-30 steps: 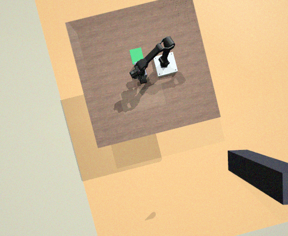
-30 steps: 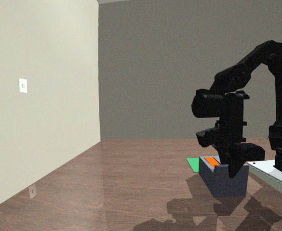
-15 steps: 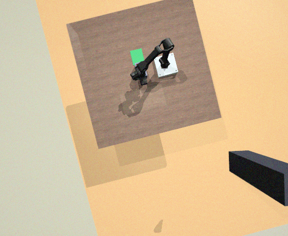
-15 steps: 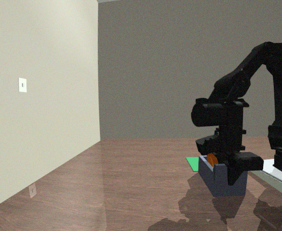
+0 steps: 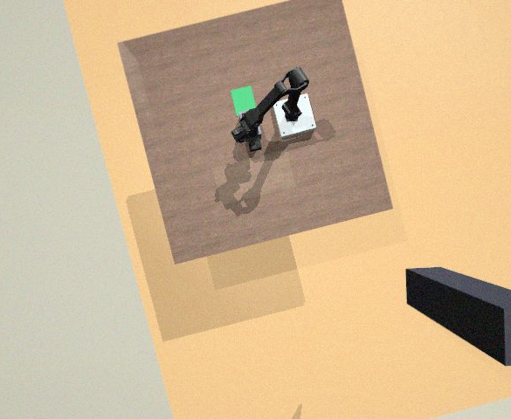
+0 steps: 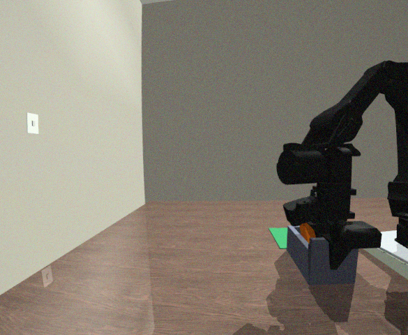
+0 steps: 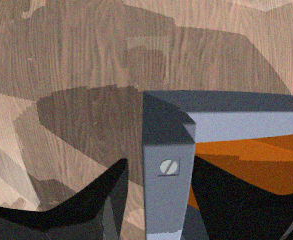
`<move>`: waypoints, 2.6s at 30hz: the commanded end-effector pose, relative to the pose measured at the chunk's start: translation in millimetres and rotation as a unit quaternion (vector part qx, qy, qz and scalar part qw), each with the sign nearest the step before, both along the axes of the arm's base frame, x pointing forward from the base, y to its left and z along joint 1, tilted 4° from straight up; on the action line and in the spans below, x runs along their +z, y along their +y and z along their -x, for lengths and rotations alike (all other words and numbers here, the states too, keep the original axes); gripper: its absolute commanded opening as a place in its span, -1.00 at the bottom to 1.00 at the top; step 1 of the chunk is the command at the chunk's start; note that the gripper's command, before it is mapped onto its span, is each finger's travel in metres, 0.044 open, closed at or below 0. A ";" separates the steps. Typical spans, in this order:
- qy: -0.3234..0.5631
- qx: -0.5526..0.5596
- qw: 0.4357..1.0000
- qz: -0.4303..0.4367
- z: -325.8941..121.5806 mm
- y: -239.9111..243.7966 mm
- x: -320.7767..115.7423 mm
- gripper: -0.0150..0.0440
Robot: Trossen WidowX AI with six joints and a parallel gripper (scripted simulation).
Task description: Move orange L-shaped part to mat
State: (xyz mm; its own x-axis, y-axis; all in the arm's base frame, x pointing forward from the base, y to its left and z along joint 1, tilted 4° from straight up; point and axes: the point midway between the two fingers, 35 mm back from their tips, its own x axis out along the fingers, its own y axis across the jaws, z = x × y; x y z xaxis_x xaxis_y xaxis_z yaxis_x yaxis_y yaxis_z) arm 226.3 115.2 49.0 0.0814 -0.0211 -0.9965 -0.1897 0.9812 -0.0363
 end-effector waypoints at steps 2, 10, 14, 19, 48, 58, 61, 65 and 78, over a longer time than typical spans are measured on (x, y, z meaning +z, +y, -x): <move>0.000 0.000 1.000 0.000 0.0 0.0 0.0 0.12; 0.002 0.001 1.000 0.001 2.9 6.1 6.5 0.12; 0.003 0.001 1.000 0.002 5.3 10.6 11.4 0.12; 0.003 0.001 1.000 0.002 3.1 9.8 43.2 0.12; -0.006 -0.001 1.000 -0.004 7.3 3.9 104.8 0.12; -0.001 0.170 0.985 0.013 0.4 -11.6 106.4 0.46; 0.003 0.285 0.958 0.024 -3.7 -22.5 107.4 0.46; 0.009 0.433 0.901 0.038 -8.4 -37.3 108.8 0.46; 0.020 0.705 0.706 0.060 -15.0 -69.4 111.8 0.46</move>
